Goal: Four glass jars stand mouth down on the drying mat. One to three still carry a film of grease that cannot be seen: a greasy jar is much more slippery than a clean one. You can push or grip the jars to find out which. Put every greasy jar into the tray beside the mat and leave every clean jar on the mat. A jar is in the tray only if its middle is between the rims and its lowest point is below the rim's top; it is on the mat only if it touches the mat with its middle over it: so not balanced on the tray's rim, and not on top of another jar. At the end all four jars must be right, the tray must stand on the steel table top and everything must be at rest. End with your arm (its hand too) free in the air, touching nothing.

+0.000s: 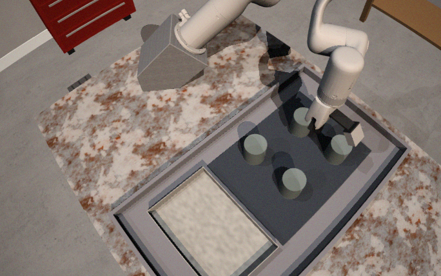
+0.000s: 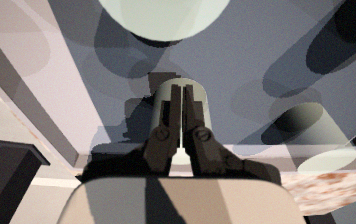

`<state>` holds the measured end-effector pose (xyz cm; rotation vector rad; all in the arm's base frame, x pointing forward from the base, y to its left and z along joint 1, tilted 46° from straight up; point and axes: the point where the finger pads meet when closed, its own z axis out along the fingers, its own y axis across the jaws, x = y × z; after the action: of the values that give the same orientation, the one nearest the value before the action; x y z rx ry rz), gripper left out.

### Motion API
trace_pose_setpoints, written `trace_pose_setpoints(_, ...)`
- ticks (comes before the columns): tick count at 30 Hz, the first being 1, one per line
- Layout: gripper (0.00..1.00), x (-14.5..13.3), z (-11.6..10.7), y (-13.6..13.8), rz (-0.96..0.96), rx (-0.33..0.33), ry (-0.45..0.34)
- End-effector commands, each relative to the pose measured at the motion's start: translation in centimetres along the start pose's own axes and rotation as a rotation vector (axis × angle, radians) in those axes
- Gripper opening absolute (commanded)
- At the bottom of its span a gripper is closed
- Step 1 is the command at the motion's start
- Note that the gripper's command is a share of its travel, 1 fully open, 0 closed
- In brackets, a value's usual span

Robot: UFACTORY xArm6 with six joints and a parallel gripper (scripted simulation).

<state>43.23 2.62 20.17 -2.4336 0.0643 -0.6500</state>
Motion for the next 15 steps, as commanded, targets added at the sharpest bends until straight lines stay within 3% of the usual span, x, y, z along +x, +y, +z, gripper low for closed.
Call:
trace_pose_setpoints(1,0.0,0.03,-0.07,-0.01,-0.001,-0.001,0.002)
trace_pose_setpoints(15,0.0,-0.13,-0.11,-0.01,-0.001,-0.001,0.002)
